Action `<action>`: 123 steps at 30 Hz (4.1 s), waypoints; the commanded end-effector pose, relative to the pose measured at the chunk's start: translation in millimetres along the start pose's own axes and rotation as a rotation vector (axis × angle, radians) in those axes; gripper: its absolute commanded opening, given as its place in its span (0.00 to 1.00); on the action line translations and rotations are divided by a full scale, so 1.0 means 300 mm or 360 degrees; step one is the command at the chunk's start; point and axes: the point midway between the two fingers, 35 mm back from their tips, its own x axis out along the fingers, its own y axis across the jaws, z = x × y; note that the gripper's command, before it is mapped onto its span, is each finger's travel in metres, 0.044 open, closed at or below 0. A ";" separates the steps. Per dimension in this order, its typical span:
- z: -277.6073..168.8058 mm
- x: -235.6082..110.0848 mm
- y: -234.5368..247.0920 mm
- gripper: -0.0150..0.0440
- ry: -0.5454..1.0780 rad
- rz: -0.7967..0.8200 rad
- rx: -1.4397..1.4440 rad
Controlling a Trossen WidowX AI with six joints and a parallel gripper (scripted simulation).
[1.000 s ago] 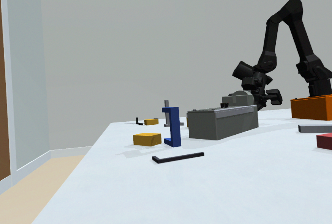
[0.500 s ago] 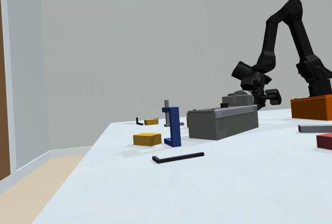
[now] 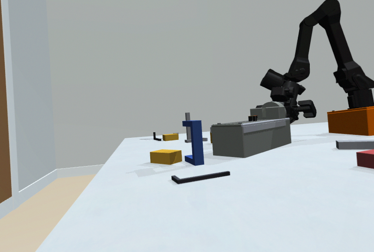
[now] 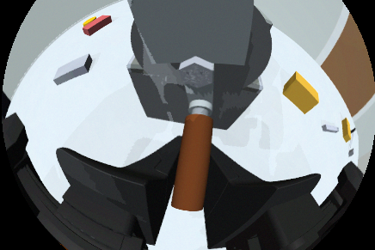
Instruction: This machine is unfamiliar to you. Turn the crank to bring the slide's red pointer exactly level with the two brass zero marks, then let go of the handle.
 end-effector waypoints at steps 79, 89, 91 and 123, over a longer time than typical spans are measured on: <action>0.016 -0.018 -0.049 0.25 0.0000 -0.0046 -0.0010; 0.017 -0.020 -0.052 0.25 0.0000 -0.0046 -0.0011; 0.018 -0.020 -0.052 0.25 0.0000 -0.0046 -0.0011; 0.028 -0.031 -0.064 0.25 0.0000 -0.0047 -0.0011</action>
